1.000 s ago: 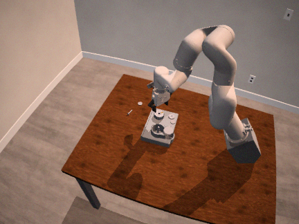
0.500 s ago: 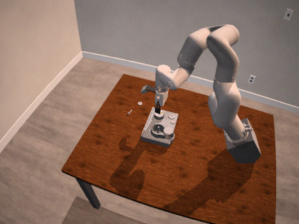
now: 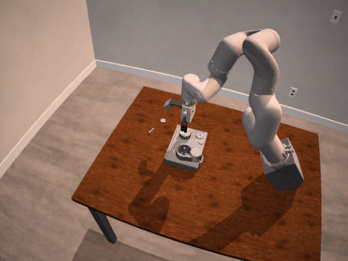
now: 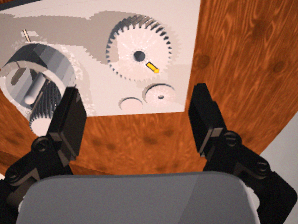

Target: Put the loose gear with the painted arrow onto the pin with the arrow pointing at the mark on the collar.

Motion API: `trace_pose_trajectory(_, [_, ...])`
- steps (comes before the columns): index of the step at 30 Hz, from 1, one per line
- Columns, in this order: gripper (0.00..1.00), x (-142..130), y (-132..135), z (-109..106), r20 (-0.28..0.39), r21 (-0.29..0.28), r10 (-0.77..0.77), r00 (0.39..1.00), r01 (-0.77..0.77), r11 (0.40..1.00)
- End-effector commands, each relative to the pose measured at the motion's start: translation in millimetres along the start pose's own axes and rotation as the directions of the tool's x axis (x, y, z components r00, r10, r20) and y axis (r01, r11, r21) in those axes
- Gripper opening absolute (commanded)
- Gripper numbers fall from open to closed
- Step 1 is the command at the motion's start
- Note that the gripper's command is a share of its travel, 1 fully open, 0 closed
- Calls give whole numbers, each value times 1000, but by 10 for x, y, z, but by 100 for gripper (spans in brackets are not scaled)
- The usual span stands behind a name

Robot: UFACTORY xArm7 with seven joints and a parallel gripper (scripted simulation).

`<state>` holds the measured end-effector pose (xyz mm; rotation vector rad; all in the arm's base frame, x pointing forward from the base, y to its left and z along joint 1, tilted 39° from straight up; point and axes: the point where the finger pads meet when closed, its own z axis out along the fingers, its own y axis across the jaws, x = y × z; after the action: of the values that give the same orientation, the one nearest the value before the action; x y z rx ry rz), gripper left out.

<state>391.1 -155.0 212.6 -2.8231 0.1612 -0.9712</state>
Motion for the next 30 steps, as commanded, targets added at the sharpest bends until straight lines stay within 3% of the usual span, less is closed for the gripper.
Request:
trace_pose_trajectory(1, [93, 12, 6, -7, -3, -1, 0, 1000, 0, 1000])
trace_pose_trajectory(30, [93, 13, 13, 181, -3, 0, -1, 1000, 1, 1000])
